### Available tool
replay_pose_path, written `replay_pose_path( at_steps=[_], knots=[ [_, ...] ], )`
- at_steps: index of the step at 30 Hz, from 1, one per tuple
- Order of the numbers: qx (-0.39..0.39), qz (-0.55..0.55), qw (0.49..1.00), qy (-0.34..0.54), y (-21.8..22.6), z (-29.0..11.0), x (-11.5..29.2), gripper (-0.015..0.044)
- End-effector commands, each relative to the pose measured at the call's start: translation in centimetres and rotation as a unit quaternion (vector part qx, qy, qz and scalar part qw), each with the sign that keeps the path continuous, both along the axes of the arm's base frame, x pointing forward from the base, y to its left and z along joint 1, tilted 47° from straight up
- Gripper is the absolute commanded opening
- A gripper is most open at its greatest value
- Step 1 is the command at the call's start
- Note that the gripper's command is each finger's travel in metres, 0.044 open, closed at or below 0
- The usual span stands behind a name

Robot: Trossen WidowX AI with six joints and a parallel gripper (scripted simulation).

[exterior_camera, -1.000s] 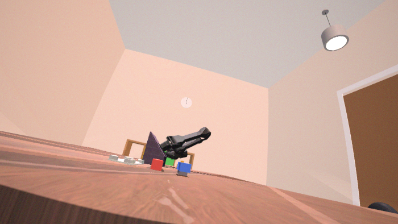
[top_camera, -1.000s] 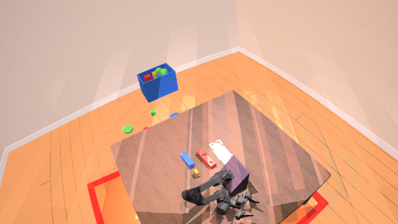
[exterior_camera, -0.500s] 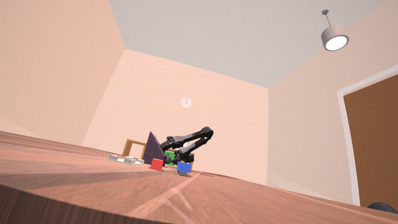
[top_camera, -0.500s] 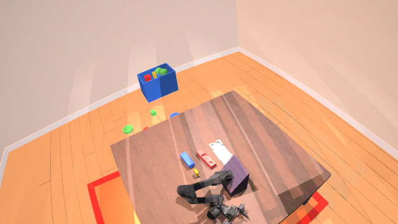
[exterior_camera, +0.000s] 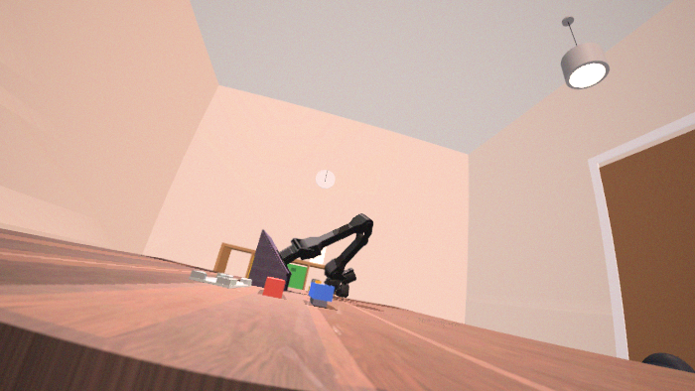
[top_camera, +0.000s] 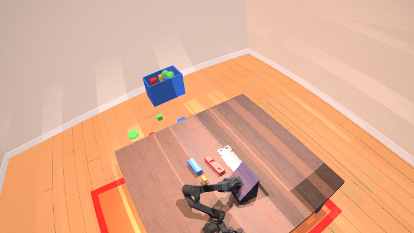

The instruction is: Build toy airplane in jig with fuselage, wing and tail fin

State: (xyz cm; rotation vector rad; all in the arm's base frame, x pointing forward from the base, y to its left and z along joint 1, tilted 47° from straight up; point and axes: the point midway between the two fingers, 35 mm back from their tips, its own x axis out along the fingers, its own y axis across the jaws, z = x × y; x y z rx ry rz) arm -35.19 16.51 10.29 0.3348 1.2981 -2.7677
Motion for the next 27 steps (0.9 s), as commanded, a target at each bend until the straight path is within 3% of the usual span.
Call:
replay_pose_path(
  at_steps=[1, 7, 12, 21, 27],
  knots=[
    [0.012, -0.038, 0.999, 0.031, 2.3, 3.5, -0.6, 0.0440],
    [0.030, -0.101, 0.991, 0.077, 6.0, 8.9, -0.7, 0.0440],
    [0.059, -0.176, 0.977, 0.103, 10.6, 12.9, 1.8, 0.0440],
    [0.113, -0.302, 0.936, 0.142, 16.9, 20.1, 8.0, 0.0440],
    [0.172, -0.406, 0.886, 0.144, 20.8, 24.4, 15.2, 0.0440]
  ],
)
